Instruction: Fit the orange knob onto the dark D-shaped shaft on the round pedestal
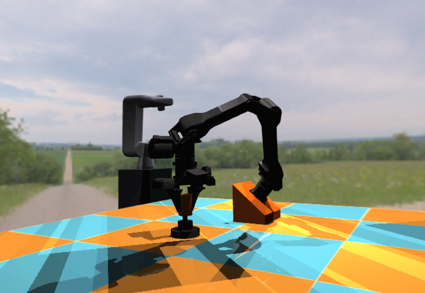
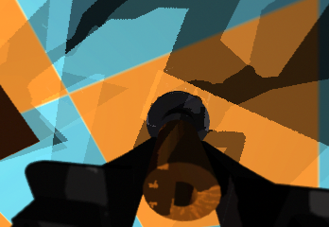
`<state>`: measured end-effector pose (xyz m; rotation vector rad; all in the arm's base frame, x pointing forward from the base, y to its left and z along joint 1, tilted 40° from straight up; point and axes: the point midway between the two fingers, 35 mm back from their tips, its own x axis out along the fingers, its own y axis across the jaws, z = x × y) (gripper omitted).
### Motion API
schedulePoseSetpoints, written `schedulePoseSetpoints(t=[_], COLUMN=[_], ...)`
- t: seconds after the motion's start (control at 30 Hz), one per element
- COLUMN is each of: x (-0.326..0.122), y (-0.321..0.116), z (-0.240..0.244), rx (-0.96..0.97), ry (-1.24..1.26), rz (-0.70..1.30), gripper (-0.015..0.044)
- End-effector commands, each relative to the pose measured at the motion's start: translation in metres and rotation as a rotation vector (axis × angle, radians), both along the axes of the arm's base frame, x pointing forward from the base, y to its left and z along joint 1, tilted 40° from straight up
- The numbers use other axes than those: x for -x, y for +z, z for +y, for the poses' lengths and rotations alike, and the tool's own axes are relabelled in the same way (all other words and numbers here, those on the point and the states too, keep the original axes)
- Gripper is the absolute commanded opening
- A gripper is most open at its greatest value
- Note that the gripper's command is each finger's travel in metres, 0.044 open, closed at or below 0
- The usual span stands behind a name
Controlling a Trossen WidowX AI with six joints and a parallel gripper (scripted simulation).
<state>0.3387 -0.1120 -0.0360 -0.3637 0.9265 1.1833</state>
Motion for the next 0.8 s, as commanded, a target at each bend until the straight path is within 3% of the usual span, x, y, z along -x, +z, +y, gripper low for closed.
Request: schedulePoseSetpoints(t=[0.0, 0.77], x=[0.0005, -0.0024], y=[0.0003, 0.0033], z=[0.0006, -0.0038], rx=[-0.003, -0.001], ry=[0.001, 0.020], rz=[0.000, -0.015], gripper=[0.0000, 0.0000])
